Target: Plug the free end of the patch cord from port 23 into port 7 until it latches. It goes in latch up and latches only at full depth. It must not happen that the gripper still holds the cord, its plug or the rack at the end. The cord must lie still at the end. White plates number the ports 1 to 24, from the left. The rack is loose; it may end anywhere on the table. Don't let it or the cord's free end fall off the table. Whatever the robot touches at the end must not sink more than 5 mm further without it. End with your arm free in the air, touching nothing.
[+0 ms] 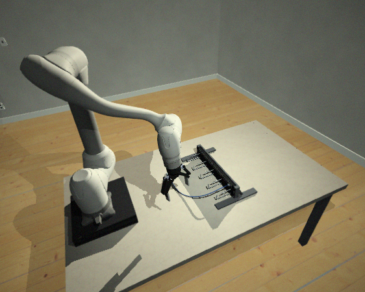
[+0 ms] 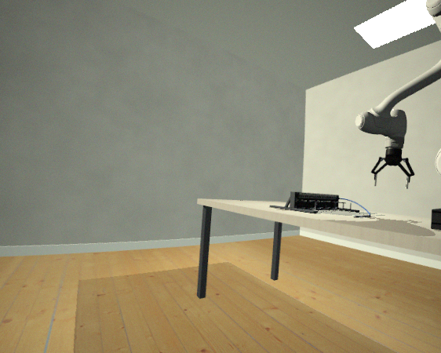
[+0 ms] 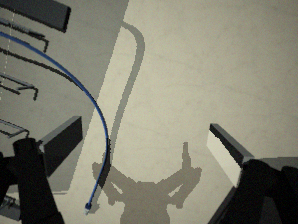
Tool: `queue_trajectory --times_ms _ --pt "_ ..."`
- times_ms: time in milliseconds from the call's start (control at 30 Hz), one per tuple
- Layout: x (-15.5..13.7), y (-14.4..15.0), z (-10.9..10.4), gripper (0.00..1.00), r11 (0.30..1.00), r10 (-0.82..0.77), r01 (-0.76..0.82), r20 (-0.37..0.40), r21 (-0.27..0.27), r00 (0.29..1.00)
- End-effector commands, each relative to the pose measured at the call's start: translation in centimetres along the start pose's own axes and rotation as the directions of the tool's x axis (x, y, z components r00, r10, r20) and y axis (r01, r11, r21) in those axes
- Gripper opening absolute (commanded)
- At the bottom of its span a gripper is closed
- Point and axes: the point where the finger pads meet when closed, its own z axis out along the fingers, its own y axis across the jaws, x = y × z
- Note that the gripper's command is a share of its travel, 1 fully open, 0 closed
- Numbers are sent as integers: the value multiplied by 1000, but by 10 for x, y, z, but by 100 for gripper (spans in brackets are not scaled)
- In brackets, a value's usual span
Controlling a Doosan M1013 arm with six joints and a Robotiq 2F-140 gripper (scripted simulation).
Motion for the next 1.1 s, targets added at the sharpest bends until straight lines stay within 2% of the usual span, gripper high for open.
queue_trajectory --times_ms 0,100,167,600,667,767,867,1067 --pt "-29 -29 7 100 999 47 -46 3 -9 999" --pt "-37 -36 9 100 998 58 -58 6 -10 998" --pt "-67 -58 15 100 995 97 -97 12 -15 995" --pt "-189 -118 39 100 970 240 -239 24 -44 971" --pt "-189 -118 39 100 970 240 -239 24 -44 971" --pt "-226 -128 45 100 959 279 -278 23 -54 960" --pt "-251 -134 50 100 951 305 -303 21 -61 952" --pt "-269 -137 53 100 945 323 -321 20 -66 946"
